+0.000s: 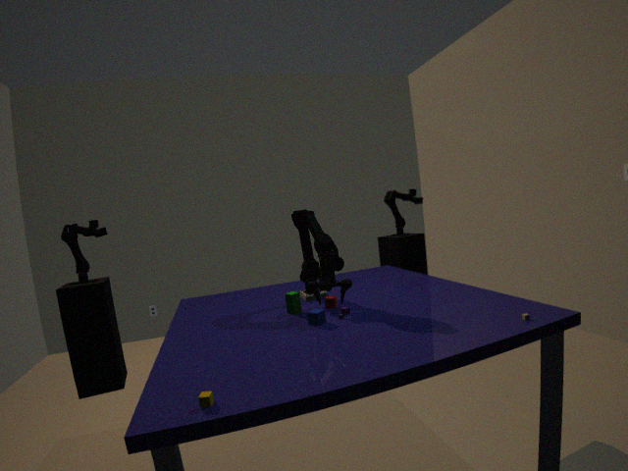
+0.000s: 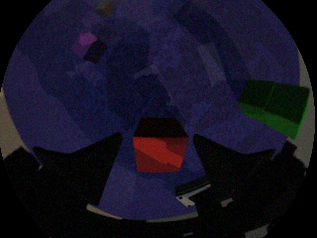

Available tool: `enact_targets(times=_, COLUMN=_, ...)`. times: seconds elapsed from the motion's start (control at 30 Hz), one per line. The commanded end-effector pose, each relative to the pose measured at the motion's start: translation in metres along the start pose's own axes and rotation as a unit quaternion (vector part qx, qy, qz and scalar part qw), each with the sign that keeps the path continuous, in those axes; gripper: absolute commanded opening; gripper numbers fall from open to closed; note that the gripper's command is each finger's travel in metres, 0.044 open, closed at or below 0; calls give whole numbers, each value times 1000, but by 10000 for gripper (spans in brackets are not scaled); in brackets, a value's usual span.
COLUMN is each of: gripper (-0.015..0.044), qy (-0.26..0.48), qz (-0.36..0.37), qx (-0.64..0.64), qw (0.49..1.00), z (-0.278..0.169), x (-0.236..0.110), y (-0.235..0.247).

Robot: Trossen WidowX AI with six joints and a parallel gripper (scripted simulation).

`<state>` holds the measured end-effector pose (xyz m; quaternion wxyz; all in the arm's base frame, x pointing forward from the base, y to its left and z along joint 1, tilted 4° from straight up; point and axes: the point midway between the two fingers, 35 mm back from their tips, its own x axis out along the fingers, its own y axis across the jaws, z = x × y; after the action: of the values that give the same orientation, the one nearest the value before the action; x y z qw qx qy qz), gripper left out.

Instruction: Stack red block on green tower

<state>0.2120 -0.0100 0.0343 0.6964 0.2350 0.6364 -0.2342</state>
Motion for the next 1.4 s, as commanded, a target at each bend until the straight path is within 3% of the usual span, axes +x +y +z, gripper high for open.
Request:
enact_targets(times=0.0, gripper=440, qy=1, qz=1, qx=-2, qw=1000, z=-1, x=1, y=0)
enact_targets(times=0.3, gripper=440, qy=0, qz=0, qx=0, qw=1000, z=-1, x=1, y=0)
enact_targets(times=0.6, gripper=204, qy=0, qz=0, qx=0, qw=1000, z=-1, x=1, y=0)
enact_targets(times=0.87, gripper=150, qy=0, qz=0, qx=0, qw=1000, z=-1, x=1, y=0)
enact_targets(times=1.07, gripper=0, qy=1, qz=1, qx=-1, qw=1000, z=0, x=-15, y=1)
enact_targets(times=1.37, gripper=0, qy=1, qz=2, qx=-2, qw=1000, z=0, x=-61, y=0)
